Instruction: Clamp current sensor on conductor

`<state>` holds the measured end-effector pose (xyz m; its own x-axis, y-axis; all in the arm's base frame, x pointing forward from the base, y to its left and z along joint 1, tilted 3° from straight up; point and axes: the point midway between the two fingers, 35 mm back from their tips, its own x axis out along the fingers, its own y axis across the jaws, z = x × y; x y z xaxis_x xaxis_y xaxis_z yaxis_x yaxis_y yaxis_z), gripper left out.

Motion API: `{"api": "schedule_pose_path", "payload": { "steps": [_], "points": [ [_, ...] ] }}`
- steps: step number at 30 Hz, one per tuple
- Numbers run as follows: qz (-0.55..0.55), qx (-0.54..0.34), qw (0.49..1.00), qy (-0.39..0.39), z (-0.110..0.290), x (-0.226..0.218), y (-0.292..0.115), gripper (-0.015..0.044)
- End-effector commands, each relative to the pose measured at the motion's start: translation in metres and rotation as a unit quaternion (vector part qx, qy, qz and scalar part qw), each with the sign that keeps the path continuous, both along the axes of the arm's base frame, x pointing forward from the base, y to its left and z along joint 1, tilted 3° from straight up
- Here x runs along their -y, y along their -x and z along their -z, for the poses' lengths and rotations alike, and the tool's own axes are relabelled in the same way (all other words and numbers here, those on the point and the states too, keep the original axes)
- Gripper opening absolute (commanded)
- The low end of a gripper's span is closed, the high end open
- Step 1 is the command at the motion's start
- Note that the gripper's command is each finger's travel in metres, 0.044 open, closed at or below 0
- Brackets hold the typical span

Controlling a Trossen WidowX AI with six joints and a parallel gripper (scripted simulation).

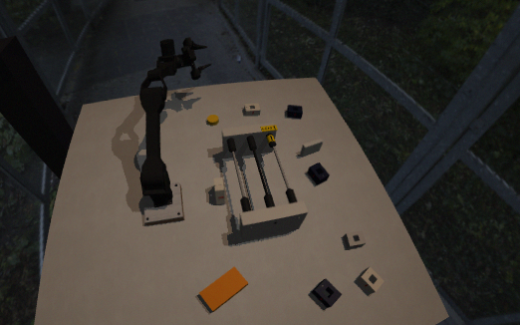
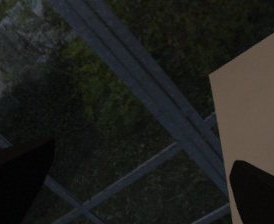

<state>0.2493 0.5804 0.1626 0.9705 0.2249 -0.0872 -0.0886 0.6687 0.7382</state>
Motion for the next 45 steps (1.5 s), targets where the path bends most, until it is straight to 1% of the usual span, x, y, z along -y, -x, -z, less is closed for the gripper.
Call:
{"api": "schedule_pose_path", "payload": {
  "steps": [1,2,5,8,11,18,25,30,34,40,45],
  "points": [
    [0.0,0.0,1.0,0.001,-0.002,0.001,-0.002,0.0426],
    [0.001,0.0,1.0,0.005,-0.006,0.006,-0.01,0.044],
    [0.006,0.002,1.0,0.025,-0.032,0.033,-0.05,0.044],
    [0.009,0.004,0.999,0.038,-0.049,0.054,-0.074,0.044],
    [0.013,0.007,0.998,0.056,-0.069,0.085,-0.103,0.044],
    [0.024,0.018,0.994,0.104,-0.118,0.179,-0.161,0.044],
    [0.036,0.034,0.986,0.157,-0.156,0.287,-0.188,0.044],
    [0.047,0.049,0.977,0.201,-0.174,0.369,-0.186,0.044],
    [0.057,0.063,0.966,0.243,-0.183,0.434,-0.171,0.044],
    [0.076,0.087,0.942,0.316,-0.181,0.522,-0.125,0.044],
    [0.092,0.104,0.916,0.378,-0.166,0.57,-0.079,0.044]
  ]
}}
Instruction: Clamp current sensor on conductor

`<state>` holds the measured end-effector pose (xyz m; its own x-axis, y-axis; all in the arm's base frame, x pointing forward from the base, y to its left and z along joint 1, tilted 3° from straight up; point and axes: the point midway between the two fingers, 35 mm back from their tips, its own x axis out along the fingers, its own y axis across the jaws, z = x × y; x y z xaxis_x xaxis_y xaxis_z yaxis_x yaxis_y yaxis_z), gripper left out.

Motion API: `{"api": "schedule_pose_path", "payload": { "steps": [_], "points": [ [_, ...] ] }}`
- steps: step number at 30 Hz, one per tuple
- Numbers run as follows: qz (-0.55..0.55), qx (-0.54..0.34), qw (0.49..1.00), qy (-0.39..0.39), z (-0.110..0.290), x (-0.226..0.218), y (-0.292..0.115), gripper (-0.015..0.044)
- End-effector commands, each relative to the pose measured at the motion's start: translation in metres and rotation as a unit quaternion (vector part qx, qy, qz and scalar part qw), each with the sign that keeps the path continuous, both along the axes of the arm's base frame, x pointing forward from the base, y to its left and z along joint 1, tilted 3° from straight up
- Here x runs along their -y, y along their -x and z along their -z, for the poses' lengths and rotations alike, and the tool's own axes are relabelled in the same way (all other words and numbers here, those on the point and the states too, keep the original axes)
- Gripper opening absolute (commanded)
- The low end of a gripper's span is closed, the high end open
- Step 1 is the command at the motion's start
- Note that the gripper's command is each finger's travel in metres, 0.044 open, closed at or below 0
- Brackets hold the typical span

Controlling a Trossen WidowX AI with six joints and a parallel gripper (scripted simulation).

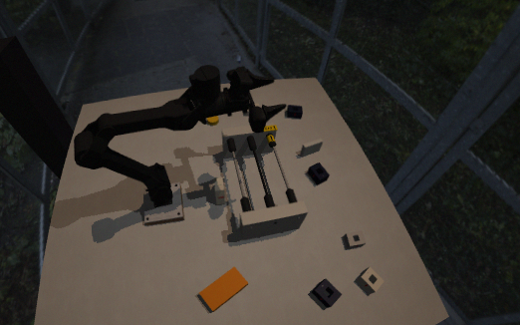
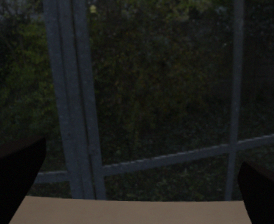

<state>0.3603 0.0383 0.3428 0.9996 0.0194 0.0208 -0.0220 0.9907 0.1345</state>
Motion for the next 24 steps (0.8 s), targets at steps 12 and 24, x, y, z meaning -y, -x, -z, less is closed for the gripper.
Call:
{"api": "schedule_pose_path", "payload": {
  "steps": [12,24],
  "points": [
    [-0.012,-0.057,0.996,0.068,0.031,0.024,0.022,0.044],
    [-0.119,-0.391,0.905,0.116,0.111,-0.06,-0.036,0.044]
  ]
}}
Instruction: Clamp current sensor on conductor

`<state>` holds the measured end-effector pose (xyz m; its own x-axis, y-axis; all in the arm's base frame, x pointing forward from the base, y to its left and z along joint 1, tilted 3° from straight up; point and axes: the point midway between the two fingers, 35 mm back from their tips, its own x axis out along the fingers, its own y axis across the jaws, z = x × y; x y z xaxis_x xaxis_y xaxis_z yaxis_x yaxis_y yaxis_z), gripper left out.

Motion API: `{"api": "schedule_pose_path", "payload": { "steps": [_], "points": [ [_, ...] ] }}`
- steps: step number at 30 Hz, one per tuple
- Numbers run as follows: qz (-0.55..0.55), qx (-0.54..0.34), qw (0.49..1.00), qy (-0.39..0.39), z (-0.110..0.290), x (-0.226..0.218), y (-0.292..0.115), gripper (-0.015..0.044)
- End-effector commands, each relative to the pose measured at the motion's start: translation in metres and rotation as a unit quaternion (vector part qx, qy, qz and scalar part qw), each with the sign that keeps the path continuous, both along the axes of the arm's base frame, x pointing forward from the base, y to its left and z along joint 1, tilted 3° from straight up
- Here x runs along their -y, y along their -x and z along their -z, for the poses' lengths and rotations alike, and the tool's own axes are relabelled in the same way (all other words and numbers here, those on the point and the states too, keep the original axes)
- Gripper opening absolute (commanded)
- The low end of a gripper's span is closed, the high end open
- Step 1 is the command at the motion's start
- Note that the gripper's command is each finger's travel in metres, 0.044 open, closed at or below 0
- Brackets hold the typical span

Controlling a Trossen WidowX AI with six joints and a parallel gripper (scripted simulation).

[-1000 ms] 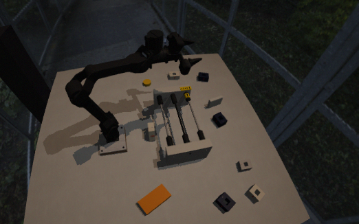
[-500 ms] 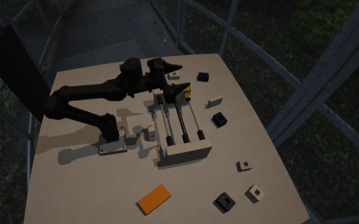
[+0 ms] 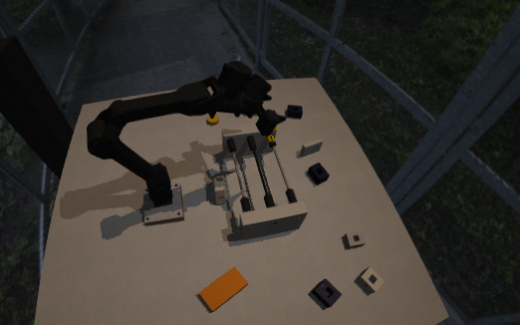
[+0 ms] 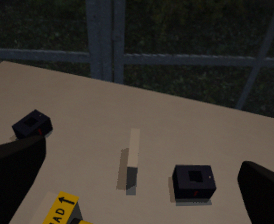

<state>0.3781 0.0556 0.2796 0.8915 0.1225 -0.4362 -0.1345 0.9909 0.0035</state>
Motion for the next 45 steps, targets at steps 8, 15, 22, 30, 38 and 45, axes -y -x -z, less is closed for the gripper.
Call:
{"api": "schedule_pose_path", "payload": {
  "steps": [8,15,22,30,38,45],
  "points": [
    [-0.077,-0.344,0.931,0.095,0.086,-0.076,-0.01,0.044],
    [-0.078,-0.349,0.929,0.097,0.088,-0.077,-0.009,0.044],
    [-0.078,-0.349,0.929,0.097,0.088,-0.077,-0.009,0.044],
    [-0.078,-0.349,0.929,0.097,0.088,-0.077,-0.009,0.044],
    [-0.083,-0.349,0.928,0.102,0.088,-0.076,-0.008,0.044],
    [-0.277,-0.336,0.853,0.289,0.1,-0.035,0.023,0.044]
  ]
}}
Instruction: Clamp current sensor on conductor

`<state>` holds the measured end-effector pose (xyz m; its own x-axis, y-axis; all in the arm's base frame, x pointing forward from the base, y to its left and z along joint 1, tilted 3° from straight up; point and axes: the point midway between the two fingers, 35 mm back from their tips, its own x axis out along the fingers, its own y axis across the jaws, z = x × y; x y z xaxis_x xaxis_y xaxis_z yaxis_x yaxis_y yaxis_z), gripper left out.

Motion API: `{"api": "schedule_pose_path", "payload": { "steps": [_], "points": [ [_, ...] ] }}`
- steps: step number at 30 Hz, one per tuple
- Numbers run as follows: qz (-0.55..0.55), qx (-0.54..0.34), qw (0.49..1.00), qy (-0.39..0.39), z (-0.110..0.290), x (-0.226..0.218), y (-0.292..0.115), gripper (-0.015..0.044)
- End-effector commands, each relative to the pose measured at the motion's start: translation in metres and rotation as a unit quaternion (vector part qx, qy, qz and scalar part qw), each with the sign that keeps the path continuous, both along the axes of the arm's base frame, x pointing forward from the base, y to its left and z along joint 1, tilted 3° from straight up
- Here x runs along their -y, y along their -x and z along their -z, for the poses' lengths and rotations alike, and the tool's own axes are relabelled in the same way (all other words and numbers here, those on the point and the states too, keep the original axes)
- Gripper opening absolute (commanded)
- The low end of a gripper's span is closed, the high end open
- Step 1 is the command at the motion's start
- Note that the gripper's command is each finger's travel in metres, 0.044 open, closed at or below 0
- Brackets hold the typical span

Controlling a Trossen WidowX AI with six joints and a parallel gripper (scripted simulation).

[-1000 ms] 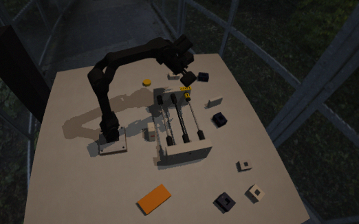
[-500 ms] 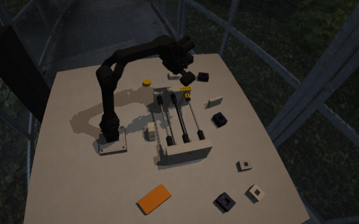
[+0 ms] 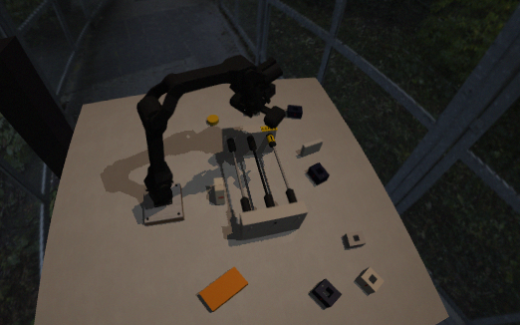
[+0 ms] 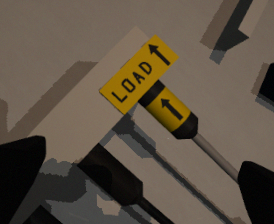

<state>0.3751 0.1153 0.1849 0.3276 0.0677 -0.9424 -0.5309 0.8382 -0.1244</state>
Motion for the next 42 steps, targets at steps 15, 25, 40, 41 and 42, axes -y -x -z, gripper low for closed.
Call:
{"api": "schedule_pose_path", "payload": {
  "steps": [15,25,40,41,42],
  "points": [
    [-0.607,-0.062,0.771,0.186,0.033,0.088,0.094,0.044],
    [-0.768,-0.069,0.607,0.193,0.046,0.108,0.13,0.044],
    [-0.924,-0.051,0.34,0.166,0.066,0.127,0.18,0.044],
    [-0.924,-0.051,0.34,0.166,0.066,0.127,0.18,0.044],
    [-0.924,-0.051,0.34,0.166,0.066,0.127,0.18,0.044]
  ]
}}
